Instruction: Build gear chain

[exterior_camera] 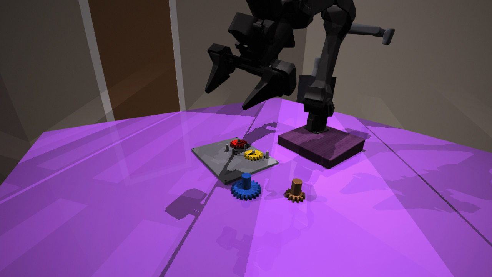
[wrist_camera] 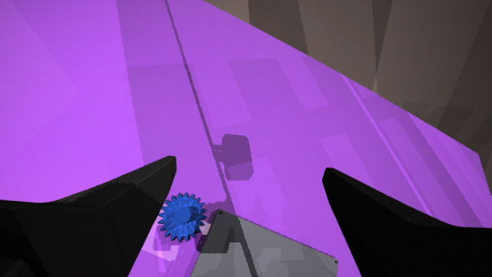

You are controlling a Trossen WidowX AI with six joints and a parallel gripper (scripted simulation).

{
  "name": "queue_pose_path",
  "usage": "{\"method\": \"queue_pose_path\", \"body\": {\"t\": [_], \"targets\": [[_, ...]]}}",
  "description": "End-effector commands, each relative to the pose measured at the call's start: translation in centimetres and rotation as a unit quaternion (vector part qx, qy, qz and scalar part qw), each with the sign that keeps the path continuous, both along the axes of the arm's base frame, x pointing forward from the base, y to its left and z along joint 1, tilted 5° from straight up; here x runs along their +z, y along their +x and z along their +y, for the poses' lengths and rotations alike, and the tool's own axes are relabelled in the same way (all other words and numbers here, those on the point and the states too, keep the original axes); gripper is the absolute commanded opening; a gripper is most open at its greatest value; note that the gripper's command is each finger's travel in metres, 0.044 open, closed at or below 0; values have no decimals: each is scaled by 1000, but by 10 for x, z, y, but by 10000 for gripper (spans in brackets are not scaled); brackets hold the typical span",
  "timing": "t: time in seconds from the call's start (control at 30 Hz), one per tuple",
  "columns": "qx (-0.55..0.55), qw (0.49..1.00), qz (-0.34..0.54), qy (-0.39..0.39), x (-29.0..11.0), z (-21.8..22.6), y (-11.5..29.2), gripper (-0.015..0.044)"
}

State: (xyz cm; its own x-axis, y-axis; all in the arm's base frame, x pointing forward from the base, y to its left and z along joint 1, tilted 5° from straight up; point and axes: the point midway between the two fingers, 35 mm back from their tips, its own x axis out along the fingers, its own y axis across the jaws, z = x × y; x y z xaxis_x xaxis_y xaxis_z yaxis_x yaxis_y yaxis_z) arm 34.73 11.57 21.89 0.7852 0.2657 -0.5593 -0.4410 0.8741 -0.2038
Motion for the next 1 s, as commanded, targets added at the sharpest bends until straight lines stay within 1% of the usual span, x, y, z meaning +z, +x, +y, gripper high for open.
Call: {"method": "queue_pose_path", "body": {"t": [0.0,0.07,0.13,0.27,0.33,0.57,0.7,0.97], "targets": [[58,995,64,-47,-26,28,-7,440],[95,985,114,-86,-46,43,-15,440],[145,964,175,-137,-69,61,-29,440],[245,895,287,-240,-108,88,-67,440],[276,865,320,-272,-118,97,-83,440],[280,861,324,-276,-120,99,-86,440],[280,861,324,-276,-133,100,-85,440],[280,861,324,-276,-137,101,-85,440]]}}
